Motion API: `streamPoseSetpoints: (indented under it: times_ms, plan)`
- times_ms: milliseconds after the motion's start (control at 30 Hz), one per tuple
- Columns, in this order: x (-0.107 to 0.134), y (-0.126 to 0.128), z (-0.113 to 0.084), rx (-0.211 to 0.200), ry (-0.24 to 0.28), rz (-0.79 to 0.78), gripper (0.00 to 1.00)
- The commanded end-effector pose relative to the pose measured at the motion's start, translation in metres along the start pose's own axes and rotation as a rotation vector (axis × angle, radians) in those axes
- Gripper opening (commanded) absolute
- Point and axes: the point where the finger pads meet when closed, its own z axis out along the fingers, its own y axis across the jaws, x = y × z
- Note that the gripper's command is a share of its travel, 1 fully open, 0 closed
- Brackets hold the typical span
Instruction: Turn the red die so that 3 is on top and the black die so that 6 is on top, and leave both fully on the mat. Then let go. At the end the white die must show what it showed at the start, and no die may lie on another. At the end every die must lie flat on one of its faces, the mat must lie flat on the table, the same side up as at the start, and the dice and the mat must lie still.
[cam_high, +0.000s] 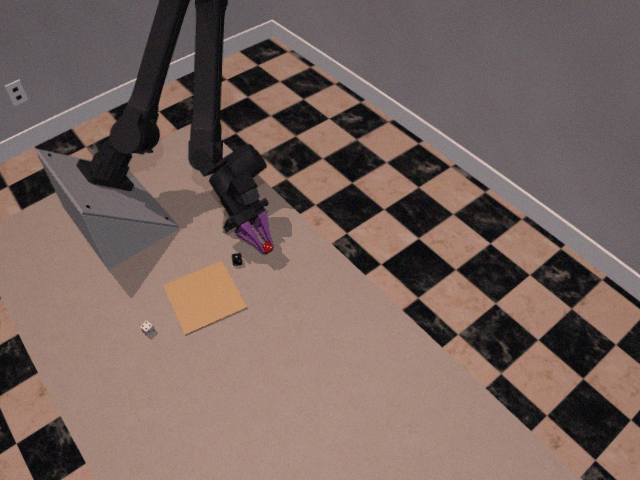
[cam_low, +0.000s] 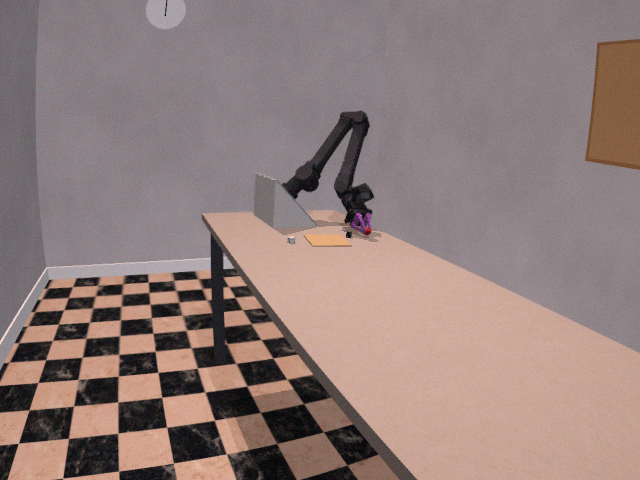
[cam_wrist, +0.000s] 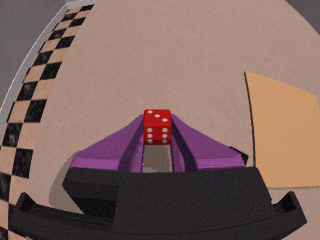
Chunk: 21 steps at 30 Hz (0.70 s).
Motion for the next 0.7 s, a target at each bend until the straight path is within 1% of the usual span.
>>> streamPoseSetpoints:
  times_ms: [0,333,433,500,667]
  plan:
    - [-0.0103,0.0091,0.0028,-0.025,-0.033,0.024,0.15]
    - [-0.0099,0.0090,0.0029,-0.025,-0.033,0.024,0.15]
    - [-0.0059,0.0080,0.0040,-0.021,-0.024,0.021,0.15]
    - [-0.0032,0.0103,0.0042,-0.026,-0.020,0.018,0.15]
    - [-0.0024,0.0102,0.0063,-0.026,-0.024,0.020,0.15]
